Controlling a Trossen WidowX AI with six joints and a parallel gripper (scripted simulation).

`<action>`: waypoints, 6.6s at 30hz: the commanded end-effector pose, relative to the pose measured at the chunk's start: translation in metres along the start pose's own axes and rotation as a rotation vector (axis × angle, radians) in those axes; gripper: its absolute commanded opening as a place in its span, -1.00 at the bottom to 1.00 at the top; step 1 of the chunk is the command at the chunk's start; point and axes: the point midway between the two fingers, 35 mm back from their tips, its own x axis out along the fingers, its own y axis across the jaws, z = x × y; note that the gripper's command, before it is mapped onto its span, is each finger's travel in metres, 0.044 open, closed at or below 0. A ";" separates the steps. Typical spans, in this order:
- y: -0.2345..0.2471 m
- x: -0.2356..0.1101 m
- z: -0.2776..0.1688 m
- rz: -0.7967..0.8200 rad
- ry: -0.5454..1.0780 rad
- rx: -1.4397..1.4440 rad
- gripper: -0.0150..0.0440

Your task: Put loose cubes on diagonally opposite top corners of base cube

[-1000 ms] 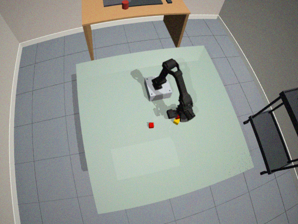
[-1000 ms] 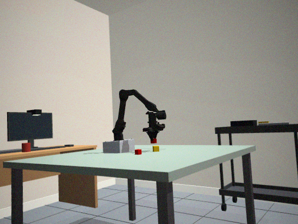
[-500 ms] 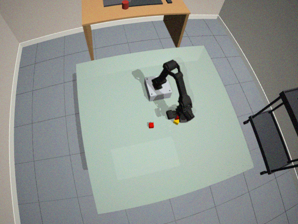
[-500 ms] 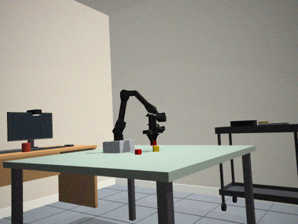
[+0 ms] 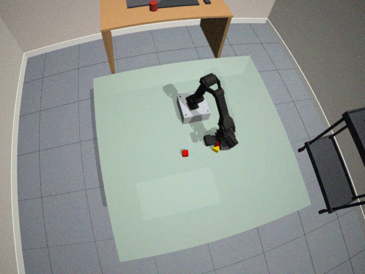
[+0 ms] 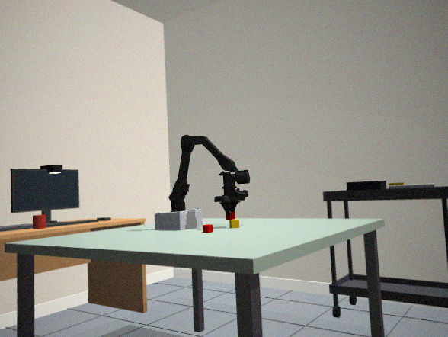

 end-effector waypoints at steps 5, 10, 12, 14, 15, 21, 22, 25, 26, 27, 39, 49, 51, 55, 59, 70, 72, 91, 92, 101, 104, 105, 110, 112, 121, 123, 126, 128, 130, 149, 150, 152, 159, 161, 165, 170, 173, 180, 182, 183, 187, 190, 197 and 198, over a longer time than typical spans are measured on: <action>0.001 0.000 0.000 0.005 -0.001 -0.004 0.20; 0.000 -0.008 0.000 0.001 0.000 0.000 0.20; 0.000 -0.011 0.000 0.000 0.000 0.000 0.20; 0.000 -0.013 0.000 0.000 0.000 0.000 0.20; 0.000 -0.015 0.000 0.000 0.000 0.000 0.20; 0.000 -0.025 0.000 0.000 0.000 0.000 0.20; 0.000 -0.026 0.000 0.000 0.000 0.000 0.20; 0.000 -0.030 0.000 0.000 0.000 0.000 0.20; 0.000 -0.030 0.000 0.000 0.000 0.000 0.20; 0.000 -0.030 0.000 0.000 0.000 0.000 0.20; -0.052 -0.037 0.015 -0.003 -0.003 -0.337 0.41; -0.104 -0.048 0.021 -0.008 -0.002 -0.714 0.41; -0.115 -0.050 0.021 -0.009 -0.002 -0.789 0.41; -0.136 -0.055 0.019 -0.011 0.000 -0.941 0.41; -0.158 -0.059 0.017 -0.012 0.002 -1.092 0.41; -0.202 -0.068 0.005 -0.014 0.010 -1.413 0.41; -0.202 -0.068 0.005 -0.014 0.010 -1.413 0.41; -0.203 0.008 0.005 -0.014 0.010 -1.413 0.41; -0.203 0.009 0.005 -0.014 0.010 -1.413 0.41; -0.203 0.020 0.005 -0.014 0.010 -1.413 0.41; -0.203 0.025 0.005 -0.014 0.010 -1.413 0.41; -0.203 0.026 0.005 -0.014 0.010 -1.413 0.41; -0.203 0.035 0.005 -0.014 0.010 -1.413 0.41; -0.203 0.038 0.005 -0.014 0.010 -1.413 0.41; -0.203 0.042 0.004 -0.014 0.010 -1.413 -0.04; -0.203 0.042 0.004 -0.014 0.010 -1.413 -0.14; -0.203 0.041 0.004 -0.014 0.010 -1.413 -0.14; -0.204 0.037 0.005 -0.014 0.010 -1.413 -0.14; -0.204 0.031 0.006 -0.014 0.010 -1.413 -0.14; -0.204 -0.028 0.009 -0.014 0.010 -1.413 -0.14; -0.204 -0.031 0.009 -0.014 0.010 -1.413 -0.14; -0.204 -0.038 0.009 -0.014 0.010 -1.413 -0.14; -0.203 -0.060 0.006 -0.014 0.010 -1.413 -0.14; -0.202 -0.066 0.005 -0.014 0.010 -1.413 -0.14; -0.201 -0.068 0.005 -0.014 0.010 -1.409 -0.14; -0.189 -0.068 0.011 -0.016 0.008 -1.317 -0.14; -0.180 -0.068 0.015 -0.017 0.007 -1.253 -0.14; -0.159 -0.067 0.023 -0.019 0.005 -1.103 -0.14; -0.152 -0.067 0.026 -0.019 0.004 -1.060 -0.14; -0.149 -0.067 0.026 -0.020 0.004 -1.039 -0.14; -0.137 -0.067 0.030 -0.021 0.002 -0.953 -0.14; -0.127 -0.066 0.033 -0.021 0.001 -0.889 -0.14; -0.104 -0.066 0.037 -0.023 -0.002 -0.739 -0.14; -0.101 -0.066 0.037 -0.023 -0.003 -0.718 -0.14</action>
